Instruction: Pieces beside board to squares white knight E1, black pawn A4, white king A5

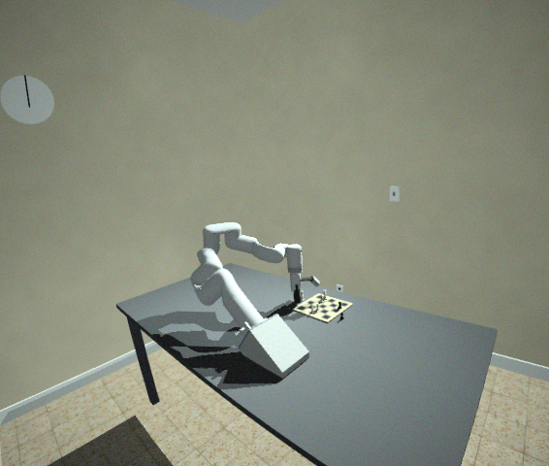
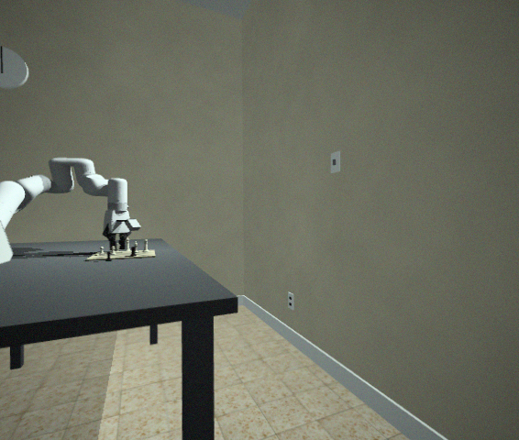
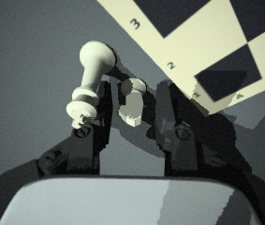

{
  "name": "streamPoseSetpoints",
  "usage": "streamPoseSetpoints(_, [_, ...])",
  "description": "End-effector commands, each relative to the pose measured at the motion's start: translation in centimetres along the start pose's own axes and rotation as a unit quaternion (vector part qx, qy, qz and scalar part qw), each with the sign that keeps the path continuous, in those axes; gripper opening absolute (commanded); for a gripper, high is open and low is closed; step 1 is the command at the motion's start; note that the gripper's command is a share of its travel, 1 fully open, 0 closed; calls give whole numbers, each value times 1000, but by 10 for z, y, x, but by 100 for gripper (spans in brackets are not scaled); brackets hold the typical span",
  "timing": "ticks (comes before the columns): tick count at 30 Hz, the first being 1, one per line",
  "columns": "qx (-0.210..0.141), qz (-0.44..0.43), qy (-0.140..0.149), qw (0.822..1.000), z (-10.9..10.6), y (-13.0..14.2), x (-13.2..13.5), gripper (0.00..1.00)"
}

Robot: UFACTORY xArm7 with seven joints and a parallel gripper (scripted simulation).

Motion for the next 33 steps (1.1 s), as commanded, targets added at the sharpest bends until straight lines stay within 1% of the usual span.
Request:
streamPoseSetpoints(1, [2,0,-1,1000,-2,-1,0,39])
streamPoseSetpoints(3, [2,0,-1,1000,-2,-1,0,39])
streamPoseSetpoints(4, [2,0,-1,1000,-2,-1,0,0])
streamPoseSetpoints(33, [2,0,-1,1000,-2,-1,0,0])
Point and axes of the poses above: the point where the finger pads meet when closed, its own z axis out along the fingers, its own x axis across the jaws, y = z × x, the point moved 5 cm from there along -z, back along the fingers, and after that the axes turned 7 degrees about -z, right-handed, at the moved point
